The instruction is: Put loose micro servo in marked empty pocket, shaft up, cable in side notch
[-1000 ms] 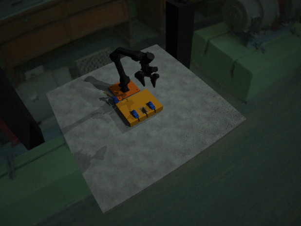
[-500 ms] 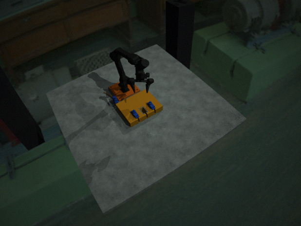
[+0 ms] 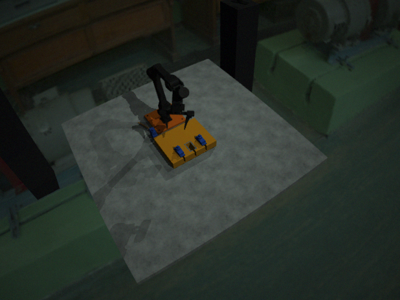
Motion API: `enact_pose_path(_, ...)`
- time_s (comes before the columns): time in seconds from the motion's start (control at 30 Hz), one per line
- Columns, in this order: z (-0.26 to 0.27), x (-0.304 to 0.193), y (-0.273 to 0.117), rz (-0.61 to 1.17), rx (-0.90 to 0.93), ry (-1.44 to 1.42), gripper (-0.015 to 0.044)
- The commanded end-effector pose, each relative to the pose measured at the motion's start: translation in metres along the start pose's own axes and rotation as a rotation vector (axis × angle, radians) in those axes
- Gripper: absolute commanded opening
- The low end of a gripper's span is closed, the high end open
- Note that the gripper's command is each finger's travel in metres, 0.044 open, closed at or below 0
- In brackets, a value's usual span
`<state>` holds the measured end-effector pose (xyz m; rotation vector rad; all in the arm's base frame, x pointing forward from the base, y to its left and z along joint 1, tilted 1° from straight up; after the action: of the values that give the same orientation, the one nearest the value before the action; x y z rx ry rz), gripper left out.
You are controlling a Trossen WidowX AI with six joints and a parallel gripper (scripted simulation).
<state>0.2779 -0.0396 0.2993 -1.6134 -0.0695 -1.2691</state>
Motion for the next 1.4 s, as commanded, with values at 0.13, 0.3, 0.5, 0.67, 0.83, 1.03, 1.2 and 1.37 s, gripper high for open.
enact_pose_path(0.13, -0.028, -0.006, 0.010, 0.057, -0.070, 0.192, 0.0440)
enact_pose_path(0.3, -0.045, -0.010, 0.016, 0.088, -0.121, 0.324, 0.0440)
enact_pose_path(0.5, -0.065, -0.016, 0.022, 0.122, -0.185, 0.486, 0.0440)
enact_pose_path(0.67, -0.082, -0.021, 0.026, 0.146, -0.241, 0.622, 0.0440)
enact_pose_path(0.83, -0.098, -0.028, 0.028, 0.165, -0.298, 0.762, 0.0440)
enact_pose_path(1.03, -0.116, -0.036, 0.030, 0.184, -0.369, 0.931, 0.0440)
enact_pose_path(1.2, -0.131, -0.044, 0.031, 0.196, -0.431, 1.074, 0.0440)
enact_pose_path(1.37, -0.144, -0.052, 0.031, 0.204, -0.496, 1.219, 0.0440)
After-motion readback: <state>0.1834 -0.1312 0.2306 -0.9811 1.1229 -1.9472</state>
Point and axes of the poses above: the point midway between the two fingers, 35 mm back from their tips, its own y axis out along the fingers, its own z axis across the jaws, x = y × z, the point moved 6 cm from there along -y, back along the fingers, and after that the axes turned 15 degrees about y, right-handed, at the moved point
